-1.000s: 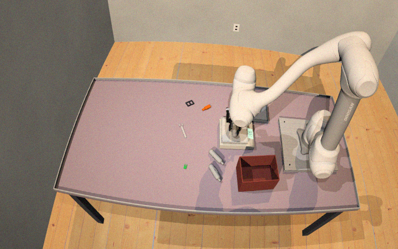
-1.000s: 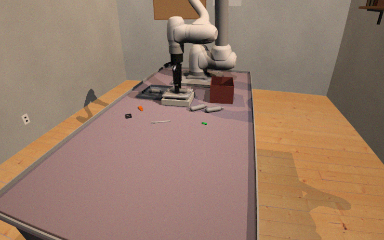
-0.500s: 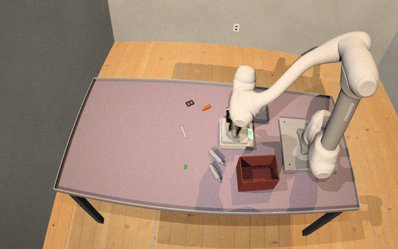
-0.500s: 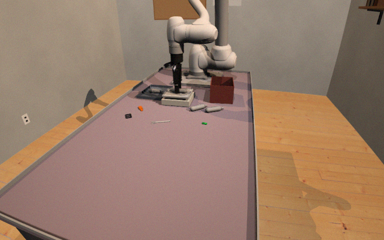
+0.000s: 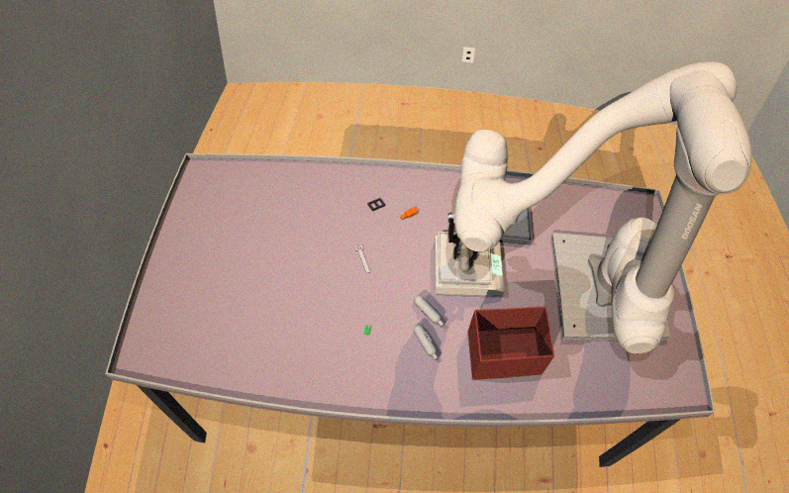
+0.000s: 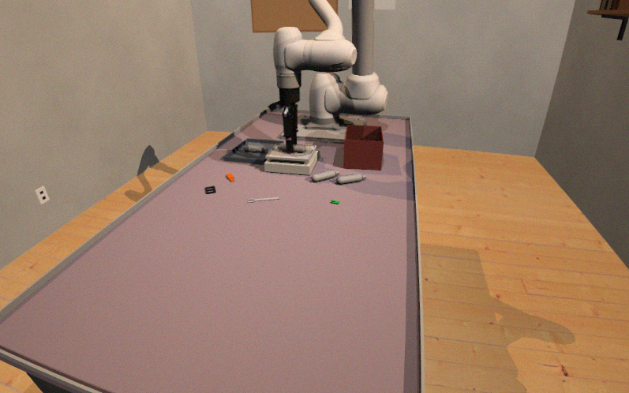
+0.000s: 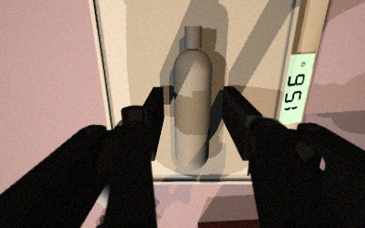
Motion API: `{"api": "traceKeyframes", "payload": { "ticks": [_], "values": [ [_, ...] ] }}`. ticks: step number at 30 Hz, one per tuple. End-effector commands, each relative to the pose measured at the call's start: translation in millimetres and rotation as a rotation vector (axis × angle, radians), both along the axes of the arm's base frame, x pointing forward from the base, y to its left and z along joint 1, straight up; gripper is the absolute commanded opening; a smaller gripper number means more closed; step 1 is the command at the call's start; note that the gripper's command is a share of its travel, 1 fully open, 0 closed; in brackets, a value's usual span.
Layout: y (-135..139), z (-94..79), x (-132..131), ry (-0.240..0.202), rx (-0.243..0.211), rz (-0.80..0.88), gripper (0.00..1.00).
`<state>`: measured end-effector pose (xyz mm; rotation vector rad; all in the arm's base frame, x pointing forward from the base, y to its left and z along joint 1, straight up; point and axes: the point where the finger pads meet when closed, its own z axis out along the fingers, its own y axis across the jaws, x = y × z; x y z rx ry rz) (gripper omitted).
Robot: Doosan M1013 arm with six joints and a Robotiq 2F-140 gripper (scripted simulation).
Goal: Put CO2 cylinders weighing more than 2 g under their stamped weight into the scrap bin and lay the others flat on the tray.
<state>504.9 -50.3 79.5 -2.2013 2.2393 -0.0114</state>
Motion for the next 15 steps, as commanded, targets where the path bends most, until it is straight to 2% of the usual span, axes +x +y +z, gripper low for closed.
{"api": "traceKeyframes", "payload": {
  "ticks": [1, 9, 15],
  "values": [
    [0.0, 0.7, 0.4, -0.001, 0.0, 0.0, 0.39],
    [0.1, 12.3, 0.3, -0.001, 0.0, 0.0, 0.39],
    [0.2, 45.3, 0.1, -0.001, 0.0, 0.0, 0.39]
  ]
}}
